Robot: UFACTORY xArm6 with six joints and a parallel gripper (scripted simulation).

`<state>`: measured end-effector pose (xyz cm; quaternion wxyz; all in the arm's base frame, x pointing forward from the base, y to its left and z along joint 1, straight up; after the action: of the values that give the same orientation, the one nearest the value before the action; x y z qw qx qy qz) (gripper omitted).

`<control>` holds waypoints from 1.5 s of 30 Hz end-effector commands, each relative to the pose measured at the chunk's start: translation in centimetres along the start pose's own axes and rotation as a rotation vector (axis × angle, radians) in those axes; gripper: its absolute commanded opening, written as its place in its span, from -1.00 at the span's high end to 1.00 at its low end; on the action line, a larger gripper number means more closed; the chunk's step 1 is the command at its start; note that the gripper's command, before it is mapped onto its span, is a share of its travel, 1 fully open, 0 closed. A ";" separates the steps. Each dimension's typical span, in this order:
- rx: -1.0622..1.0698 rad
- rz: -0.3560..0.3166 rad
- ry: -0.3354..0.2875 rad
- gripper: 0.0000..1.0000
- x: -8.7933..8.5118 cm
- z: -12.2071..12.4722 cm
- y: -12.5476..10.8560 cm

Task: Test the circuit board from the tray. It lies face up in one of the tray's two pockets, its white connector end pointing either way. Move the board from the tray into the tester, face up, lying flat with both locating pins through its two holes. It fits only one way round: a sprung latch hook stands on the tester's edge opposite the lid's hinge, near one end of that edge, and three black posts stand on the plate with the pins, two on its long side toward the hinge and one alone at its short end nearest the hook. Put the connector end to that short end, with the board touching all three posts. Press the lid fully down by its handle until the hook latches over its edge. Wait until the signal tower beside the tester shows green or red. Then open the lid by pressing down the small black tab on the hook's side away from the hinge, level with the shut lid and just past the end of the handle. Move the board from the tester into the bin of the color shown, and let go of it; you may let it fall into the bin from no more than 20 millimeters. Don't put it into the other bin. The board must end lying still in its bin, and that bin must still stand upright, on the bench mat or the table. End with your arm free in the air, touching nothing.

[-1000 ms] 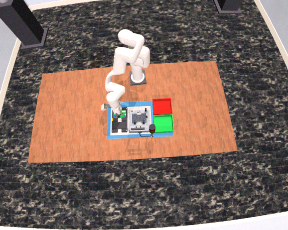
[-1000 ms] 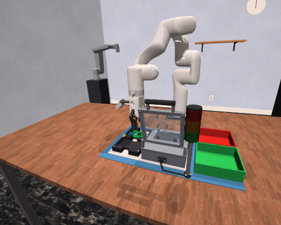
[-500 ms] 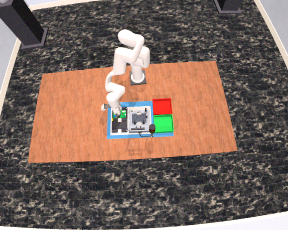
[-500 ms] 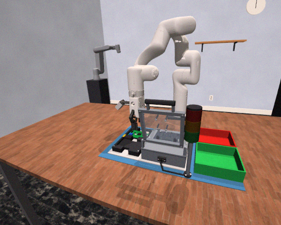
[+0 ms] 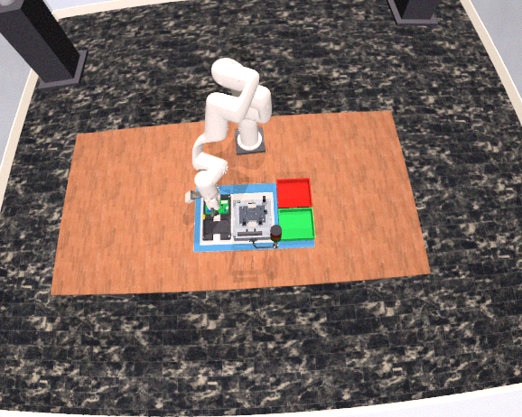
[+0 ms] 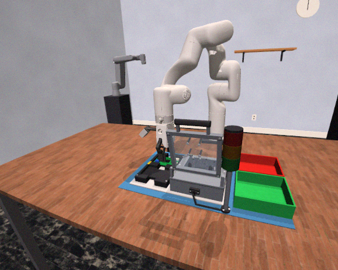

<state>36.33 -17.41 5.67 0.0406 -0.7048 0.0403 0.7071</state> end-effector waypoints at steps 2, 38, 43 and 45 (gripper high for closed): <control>0.000 0.001 0.003 -1.00 0.9 -0.2 0.1; 0.000 0.001 0.003 -1.00 2.5 -0.2 0.1; 0.000 0.001 0.003 -1.00 2.6 -0.2 0.1; 0.000 0.001 0.003 -1.00 2.6 -0.2 0.1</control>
<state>36.35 -17.42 2.98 0.0407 -0.7047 0.0402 0.7072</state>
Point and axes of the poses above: the point where the finger pads meet when closed, its own x axis out along the fingers, its own z axis across the jaws, y = z × x, the point moved 2 cm from there along -x, back along the fingers, and after that the axes turned 5 degrees about x, right-handed, at the moved point
